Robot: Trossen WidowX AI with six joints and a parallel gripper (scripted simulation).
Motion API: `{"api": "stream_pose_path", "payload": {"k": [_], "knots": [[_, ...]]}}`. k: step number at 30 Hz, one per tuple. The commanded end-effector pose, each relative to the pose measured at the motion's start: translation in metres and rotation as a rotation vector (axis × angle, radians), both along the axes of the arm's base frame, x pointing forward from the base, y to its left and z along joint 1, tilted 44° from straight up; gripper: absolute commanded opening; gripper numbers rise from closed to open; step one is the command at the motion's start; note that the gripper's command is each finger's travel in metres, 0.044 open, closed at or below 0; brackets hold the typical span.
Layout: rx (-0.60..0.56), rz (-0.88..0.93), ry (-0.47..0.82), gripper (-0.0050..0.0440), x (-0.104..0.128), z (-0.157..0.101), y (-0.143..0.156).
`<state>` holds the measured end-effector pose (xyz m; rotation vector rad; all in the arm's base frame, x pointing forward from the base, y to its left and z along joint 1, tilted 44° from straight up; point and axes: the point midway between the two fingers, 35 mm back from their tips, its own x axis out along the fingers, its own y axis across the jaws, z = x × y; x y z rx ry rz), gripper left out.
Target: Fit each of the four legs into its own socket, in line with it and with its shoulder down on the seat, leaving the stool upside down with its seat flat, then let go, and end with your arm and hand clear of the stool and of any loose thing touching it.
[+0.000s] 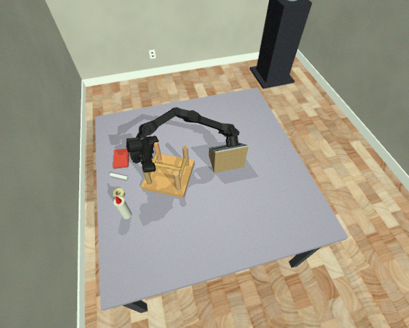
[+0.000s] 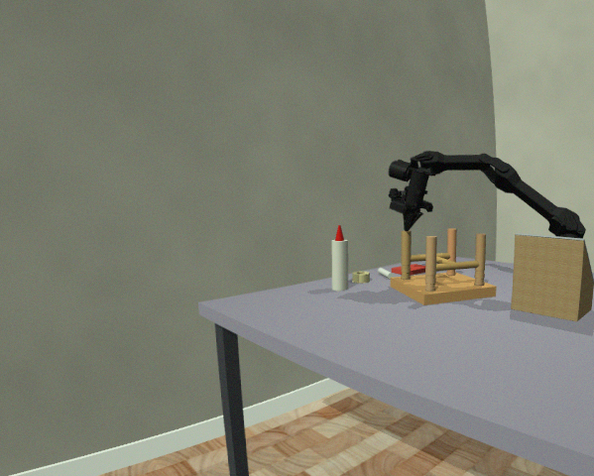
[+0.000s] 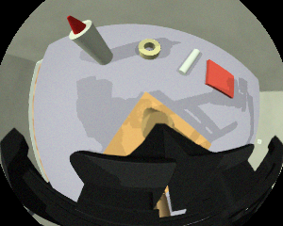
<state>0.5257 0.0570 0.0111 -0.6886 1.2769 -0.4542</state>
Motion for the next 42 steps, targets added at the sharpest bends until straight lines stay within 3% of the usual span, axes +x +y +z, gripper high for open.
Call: {"api": "stream_pose_path", "payload": {"k": [1,42], "knots": [[-0.003,-0.023,0.026,0.0000,-0.001,-0.016,-0.014],[0.016,0.030,-0.039,0.0000,0.000,0.021,0.020]]}}
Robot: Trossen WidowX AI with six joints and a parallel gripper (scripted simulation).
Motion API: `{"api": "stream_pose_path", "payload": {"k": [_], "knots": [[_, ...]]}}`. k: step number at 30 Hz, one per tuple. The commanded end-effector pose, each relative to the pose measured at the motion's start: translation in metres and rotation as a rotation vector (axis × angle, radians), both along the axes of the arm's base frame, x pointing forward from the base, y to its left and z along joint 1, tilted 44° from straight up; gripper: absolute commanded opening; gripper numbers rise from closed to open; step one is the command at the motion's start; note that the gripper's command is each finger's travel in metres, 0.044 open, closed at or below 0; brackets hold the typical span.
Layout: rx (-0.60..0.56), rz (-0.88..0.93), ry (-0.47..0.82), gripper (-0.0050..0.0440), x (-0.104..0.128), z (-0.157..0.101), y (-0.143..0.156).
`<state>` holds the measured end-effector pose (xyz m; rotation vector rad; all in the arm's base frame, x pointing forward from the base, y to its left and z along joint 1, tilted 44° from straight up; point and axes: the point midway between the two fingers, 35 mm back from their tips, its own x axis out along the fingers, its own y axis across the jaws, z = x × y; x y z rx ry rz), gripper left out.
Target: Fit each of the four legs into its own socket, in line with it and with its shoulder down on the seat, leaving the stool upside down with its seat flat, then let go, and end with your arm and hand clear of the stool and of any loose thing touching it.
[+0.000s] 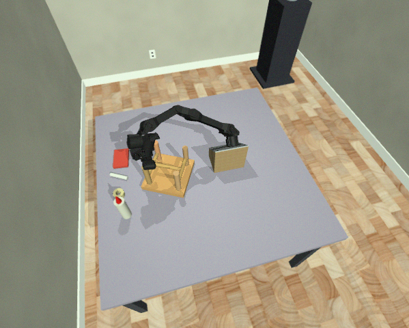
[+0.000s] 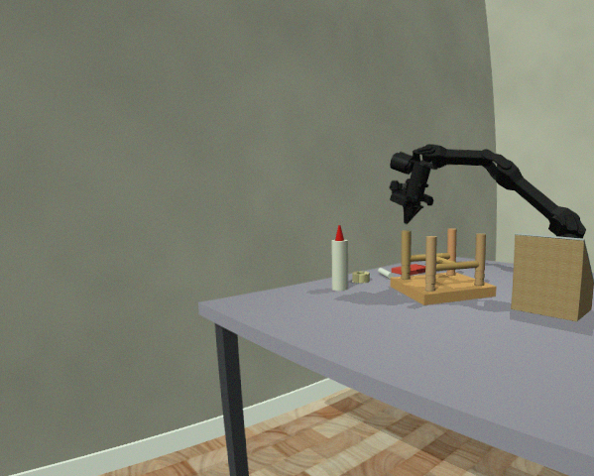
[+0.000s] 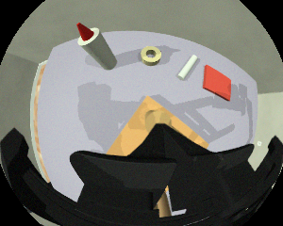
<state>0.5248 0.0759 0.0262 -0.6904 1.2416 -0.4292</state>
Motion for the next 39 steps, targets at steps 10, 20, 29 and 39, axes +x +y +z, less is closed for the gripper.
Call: {"api": "stream_pose_path", "payload": {"k": [10,20,29,39], "knots": [[0.001,0.000,-0.002,0.0120,0.000,0.001,0.000],[0.001,0.000,-0.002,0.0360,0.000,0.001,0.000],[0.024,0.080,-0.085,0.0440,-0.001,0.044,0.040],[0.025,0.079,-0.072,0.0440,-0.007,0.041,0.044]]}}
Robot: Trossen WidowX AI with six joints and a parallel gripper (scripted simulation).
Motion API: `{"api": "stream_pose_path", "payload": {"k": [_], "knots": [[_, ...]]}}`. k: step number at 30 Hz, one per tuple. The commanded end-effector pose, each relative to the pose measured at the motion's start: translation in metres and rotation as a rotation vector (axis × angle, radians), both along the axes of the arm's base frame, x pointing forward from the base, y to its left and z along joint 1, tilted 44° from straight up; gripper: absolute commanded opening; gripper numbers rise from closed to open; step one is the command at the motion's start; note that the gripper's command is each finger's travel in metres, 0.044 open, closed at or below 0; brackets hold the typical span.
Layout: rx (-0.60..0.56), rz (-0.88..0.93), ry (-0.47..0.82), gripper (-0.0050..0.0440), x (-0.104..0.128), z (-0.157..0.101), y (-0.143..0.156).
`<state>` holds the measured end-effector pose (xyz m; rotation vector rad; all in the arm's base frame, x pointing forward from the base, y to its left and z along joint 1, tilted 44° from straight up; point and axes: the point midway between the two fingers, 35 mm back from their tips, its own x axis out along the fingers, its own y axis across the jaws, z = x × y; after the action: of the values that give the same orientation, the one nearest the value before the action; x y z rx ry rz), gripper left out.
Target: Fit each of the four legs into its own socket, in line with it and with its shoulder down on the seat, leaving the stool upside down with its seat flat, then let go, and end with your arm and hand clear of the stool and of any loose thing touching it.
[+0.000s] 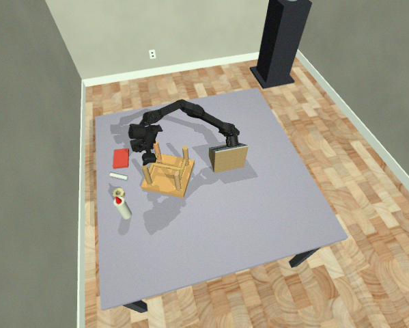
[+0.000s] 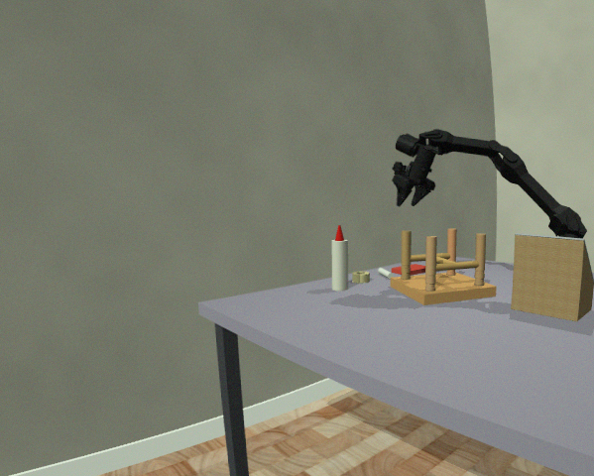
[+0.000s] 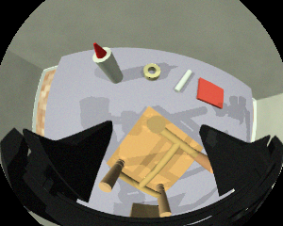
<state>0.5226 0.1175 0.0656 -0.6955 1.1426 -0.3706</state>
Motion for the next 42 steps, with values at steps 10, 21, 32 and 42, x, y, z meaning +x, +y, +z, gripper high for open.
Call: {"api": "stream_pose_path", "payload": {"k": [10,21,32,42], "knots": [[0.009,-0.024,0.033,0.0440,-0.078,0.020,0.013],[0.006,-0.052,0.052,0.0440,-0.168,0.032,0.004],[-0.022,-0.079,0.073,0.0440,-0.255,0.027,-0.028],[-0.023,-0.080,0.073,0.0440,-0.258,0.026,-0.029]]}}
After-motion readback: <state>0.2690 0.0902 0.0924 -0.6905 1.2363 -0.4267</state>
